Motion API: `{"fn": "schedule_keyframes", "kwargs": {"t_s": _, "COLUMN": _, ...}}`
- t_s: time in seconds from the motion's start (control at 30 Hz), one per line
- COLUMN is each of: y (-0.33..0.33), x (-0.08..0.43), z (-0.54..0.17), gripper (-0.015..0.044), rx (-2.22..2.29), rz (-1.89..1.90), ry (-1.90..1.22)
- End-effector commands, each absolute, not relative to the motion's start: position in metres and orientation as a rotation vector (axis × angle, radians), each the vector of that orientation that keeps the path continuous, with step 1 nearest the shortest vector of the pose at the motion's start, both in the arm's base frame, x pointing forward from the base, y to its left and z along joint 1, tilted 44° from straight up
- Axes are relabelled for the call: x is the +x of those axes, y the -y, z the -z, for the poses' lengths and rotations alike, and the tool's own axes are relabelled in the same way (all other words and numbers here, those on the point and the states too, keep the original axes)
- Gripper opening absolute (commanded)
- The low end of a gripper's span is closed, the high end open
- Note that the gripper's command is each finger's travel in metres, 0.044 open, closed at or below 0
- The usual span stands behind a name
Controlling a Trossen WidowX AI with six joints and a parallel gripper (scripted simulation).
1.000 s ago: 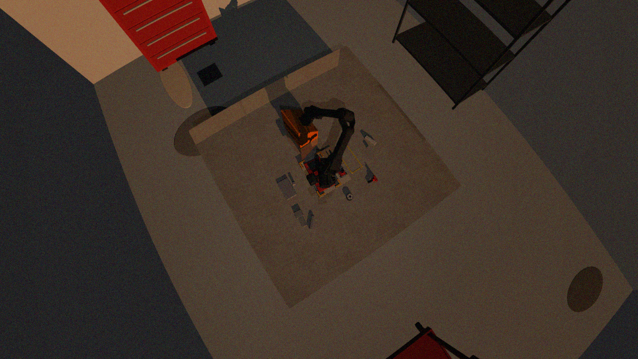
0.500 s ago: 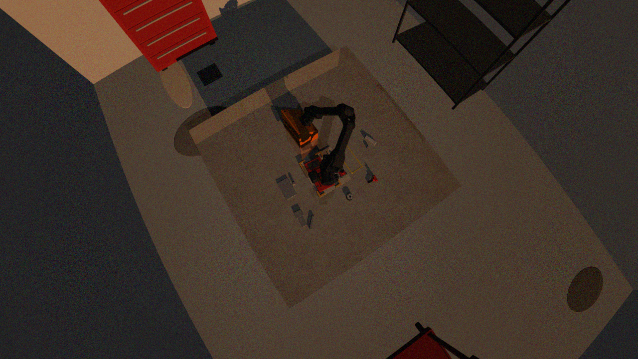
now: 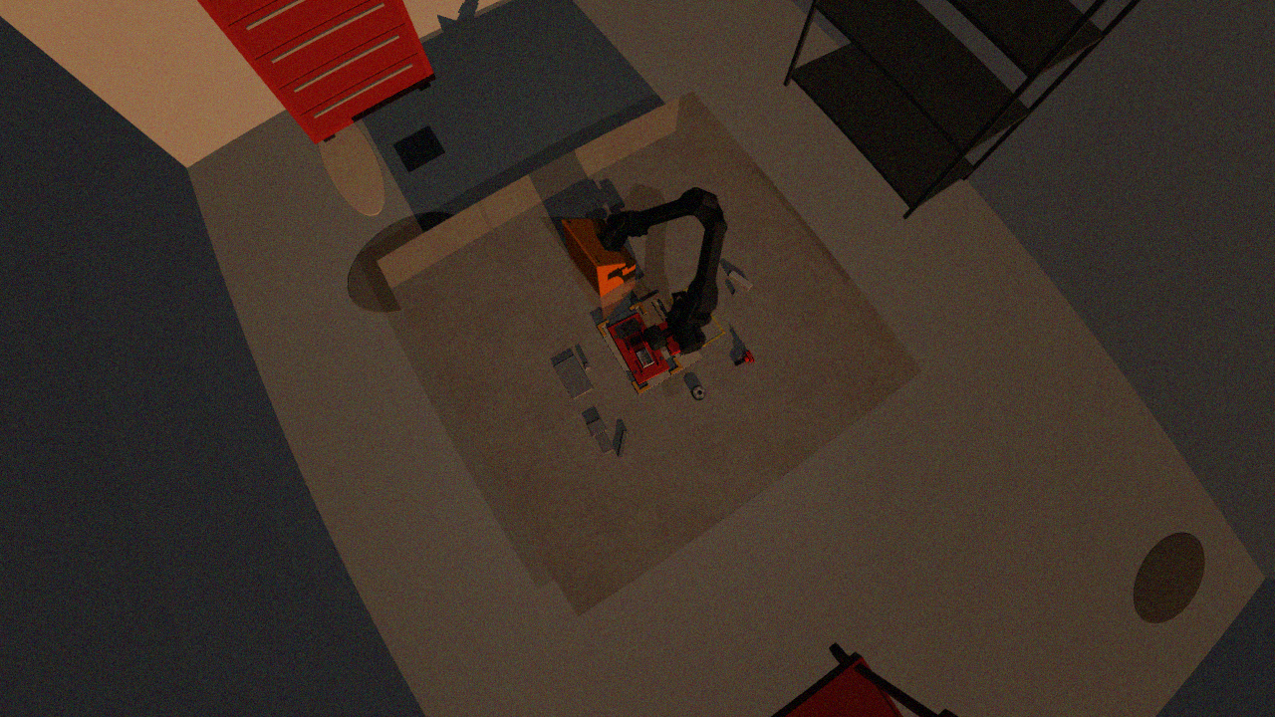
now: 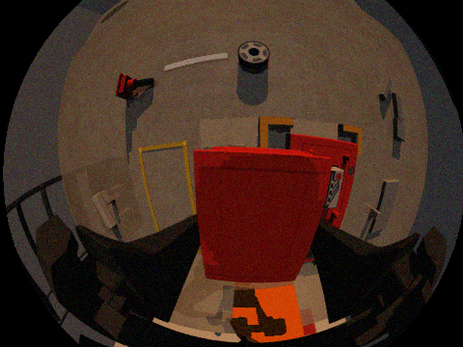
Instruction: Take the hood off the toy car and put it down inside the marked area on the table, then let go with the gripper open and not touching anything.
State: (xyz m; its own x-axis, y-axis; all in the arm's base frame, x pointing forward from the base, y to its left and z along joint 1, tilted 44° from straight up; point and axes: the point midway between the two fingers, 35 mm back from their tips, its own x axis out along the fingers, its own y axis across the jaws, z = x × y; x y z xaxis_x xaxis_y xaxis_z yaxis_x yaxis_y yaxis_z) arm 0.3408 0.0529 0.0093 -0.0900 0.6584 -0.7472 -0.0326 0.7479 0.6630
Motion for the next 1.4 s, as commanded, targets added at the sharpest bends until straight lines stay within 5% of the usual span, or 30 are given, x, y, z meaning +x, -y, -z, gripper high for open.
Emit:
{"fn": "schedule_keyframes", "kwargs": {"t_s": 0.0, "y": -0.07, "x": 0.333, "z": -0.025, "gripper": 0.0, "rx": 0.531, "rz": -0.624, "ry": -1.576}}
{"fn": "schedule_keyframes", "kwargs": {"t_s": 0.67, "y": -0.136, "x": 0.289, "z": -0.092, "gripper": 0.0, "rx": 0.542, "rz": -0.647, "ry": -1.578}}
{"fn": "schedule_keyframes", "kwargs": {"t_s": 1.37, "y": -0.146, "x": 0.287, "z": -0.084, "gripper": 0.0, "rx": 0.541, "rz": -0.647, "ry": -1.578}}
